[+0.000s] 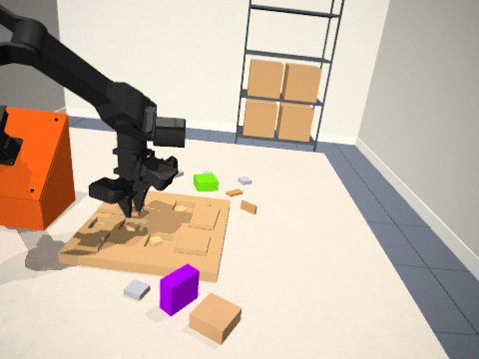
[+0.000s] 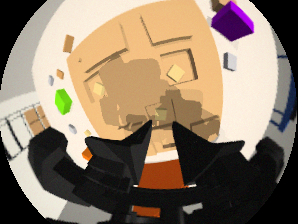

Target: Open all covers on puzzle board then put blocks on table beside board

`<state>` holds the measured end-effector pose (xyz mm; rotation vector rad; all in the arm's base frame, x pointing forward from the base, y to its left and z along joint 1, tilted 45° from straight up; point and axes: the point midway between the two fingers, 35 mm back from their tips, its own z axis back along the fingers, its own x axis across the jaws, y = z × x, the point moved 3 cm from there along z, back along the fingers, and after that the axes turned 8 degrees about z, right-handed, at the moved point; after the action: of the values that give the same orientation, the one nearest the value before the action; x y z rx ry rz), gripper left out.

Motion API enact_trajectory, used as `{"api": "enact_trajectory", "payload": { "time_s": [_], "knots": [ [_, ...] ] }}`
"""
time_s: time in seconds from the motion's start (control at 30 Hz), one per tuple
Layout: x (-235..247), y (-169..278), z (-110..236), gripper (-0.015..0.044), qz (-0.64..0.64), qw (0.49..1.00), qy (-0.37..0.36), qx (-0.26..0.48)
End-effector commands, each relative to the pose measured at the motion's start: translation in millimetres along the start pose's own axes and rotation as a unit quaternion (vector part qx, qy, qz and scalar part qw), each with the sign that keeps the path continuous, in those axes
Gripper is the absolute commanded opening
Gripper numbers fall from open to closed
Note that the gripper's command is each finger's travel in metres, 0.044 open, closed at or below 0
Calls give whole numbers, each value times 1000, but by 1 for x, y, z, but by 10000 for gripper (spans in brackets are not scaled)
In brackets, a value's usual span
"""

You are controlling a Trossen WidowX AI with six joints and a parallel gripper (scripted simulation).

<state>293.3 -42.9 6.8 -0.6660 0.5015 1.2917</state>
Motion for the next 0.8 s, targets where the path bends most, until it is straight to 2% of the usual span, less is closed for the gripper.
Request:
{"api": "enact_trajectory", "payload": {
  "time_s": [0.0, 0.77],
  "knots": [
    [0, 0, -1, 144, 2, 1000, 1, -1],
    [0, 0, -12, 144, 2, 1000, 1, -1]
  ]
}}
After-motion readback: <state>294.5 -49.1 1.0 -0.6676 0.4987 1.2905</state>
